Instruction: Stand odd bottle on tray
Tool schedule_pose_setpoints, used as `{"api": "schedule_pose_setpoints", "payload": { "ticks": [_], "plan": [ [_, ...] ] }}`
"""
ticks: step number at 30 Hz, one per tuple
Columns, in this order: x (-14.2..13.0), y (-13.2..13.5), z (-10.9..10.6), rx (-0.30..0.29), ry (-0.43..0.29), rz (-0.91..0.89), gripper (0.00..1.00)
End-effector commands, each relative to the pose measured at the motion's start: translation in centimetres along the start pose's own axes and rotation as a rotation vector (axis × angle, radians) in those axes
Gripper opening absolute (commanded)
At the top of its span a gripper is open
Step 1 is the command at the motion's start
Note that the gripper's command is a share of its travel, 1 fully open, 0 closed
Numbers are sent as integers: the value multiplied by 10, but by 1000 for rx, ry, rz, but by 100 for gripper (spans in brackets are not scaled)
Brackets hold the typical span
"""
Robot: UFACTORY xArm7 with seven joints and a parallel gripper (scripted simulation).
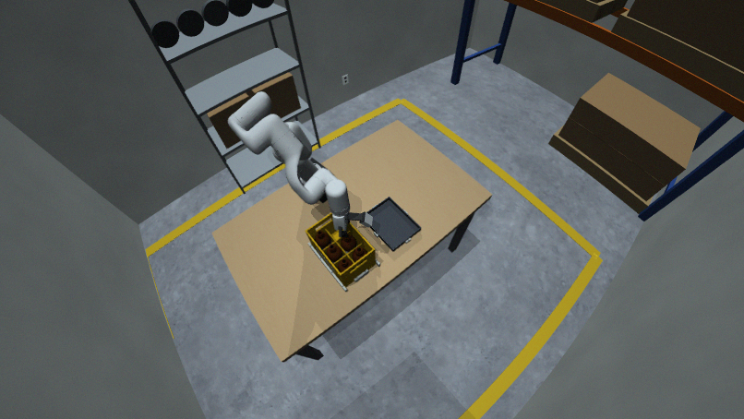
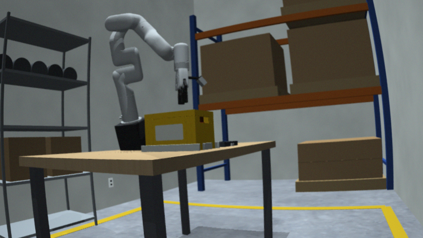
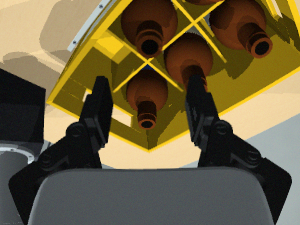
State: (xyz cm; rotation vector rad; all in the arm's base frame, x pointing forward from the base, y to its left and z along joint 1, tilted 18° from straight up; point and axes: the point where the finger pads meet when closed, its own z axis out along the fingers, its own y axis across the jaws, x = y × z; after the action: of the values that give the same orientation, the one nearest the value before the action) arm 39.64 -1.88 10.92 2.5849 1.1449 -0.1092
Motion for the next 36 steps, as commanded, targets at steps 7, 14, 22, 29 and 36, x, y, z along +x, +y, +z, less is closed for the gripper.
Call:
{"api": "schedule_pose_setpoints", "payload": {
  "ticks": [7, 14, 22, 29, 36],
  "plan": [
    [1, 1, 3, -3, 2, 0, 65],
    [1, 1, 10, -3, 2, 0, 65],
    [1, 1, 18, -3, 2, 0, 65],
    [1, 1, 28, -3, 2, 0, 65],
    [1, 1, 34, -3, 2, 0, 65]
  ]
}}
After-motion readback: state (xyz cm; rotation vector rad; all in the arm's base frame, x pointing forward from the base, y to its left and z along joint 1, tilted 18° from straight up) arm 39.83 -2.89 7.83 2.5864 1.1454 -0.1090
